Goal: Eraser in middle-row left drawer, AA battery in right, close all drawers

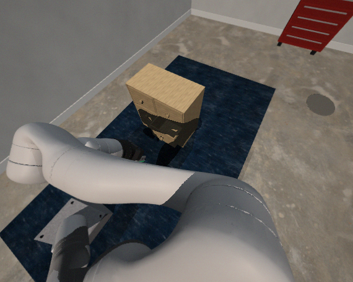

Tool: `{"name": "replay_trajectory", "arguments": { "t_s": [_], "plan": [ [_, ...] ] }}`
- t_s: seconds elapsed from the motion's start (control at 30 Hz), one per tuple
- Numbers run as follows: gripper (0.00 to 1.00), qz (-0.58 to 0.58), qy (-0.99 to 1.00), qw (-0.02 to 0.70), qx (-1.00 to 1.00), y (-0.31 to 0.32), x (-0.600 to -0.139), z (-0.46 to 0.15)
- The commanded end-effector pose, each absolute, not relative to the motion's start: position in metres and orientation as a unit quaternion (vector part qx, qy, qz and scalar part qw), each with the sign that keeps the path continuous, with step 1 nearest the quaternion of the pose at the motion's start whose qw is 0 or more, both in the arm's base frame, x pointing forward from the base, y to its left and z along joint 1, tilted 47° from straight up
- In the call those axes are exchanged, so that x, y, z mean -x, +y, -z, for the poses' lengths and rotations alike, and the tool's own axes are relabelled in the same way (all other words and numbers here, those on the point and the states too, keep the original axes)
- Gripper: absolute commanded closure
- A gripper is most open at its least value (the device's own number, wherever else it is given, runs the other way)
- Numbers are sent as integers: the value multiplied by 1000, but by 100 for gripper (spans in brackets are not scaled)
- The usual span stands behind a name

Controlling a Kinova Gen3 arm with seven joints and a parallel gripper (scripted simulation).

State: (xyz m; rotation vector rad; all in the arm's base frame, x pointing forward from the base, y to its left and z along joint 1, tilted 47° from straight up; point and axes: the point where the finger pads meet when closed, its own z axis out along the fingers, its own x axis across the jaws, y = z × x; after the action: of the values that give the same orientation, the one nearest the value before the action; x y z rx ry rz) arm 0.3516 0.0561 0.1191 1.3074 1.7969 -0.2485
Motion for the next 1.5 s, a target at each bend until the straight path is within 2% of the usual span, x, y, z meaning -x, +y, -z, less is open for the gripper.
{"name": "replay_trajectory", "arguments": {
  "t_s": [0.0, 1.47],
  "plan": [
    [33, 102, 718, 433, -535, 60, -352, -123],
    [33, 231, 688, 328, -605, 91, -316, -154]
  ]
}}
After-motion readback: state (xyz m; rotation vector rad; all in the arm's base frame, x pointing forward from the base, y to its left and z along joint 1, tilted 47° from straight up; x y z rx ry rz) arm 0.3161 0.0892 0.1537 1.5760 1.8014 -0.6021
